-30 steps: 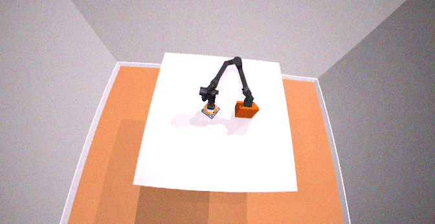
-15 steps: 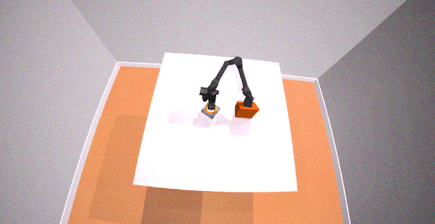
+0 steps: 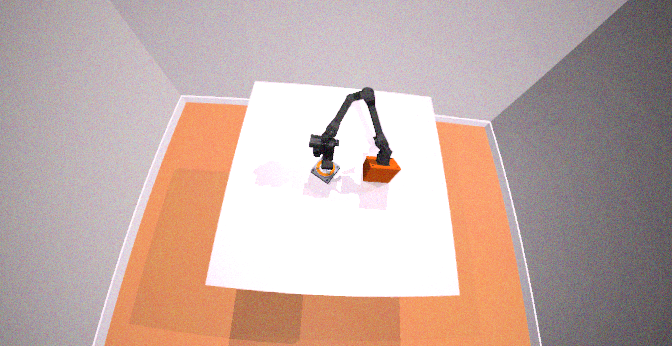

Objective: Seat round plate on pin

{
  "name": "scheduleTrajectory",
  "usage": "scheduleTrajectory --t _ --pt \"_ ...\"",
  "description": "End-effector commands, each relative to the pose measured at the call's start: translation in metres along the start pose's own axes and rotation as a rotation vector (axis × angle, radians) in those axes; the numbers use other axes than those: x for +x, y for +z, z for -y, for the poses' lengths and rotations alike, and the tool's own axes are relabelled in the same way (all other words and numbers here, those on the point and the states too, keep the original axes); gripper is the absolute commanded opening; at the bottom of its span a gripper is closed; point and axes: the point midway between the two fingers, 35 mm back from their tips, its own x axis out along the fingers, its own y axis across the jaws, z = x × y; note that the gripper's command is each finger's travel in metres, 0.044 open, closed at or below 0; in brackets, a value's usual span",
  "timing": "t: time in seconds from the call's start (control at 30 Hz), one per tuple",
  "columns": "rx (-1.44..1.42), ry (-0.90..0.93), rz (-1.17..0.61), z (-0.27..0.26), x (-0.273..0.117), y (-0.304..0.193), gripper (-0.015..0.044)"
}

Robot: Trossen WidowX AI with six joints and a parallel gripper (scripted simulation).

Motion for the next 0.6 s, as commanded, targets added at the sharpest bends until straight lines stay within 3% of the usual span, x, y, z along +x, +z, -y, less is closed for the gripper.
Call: scheduleTrajectory --t 0.0,0.57 --pt "-0.012 -0.002 -0.016 -0.0017 0.0020 -0.0085 0.0000" --pt "-0.012 -0.002 -0.017 -0.0064 0.0015 -0.0174 0.0000"
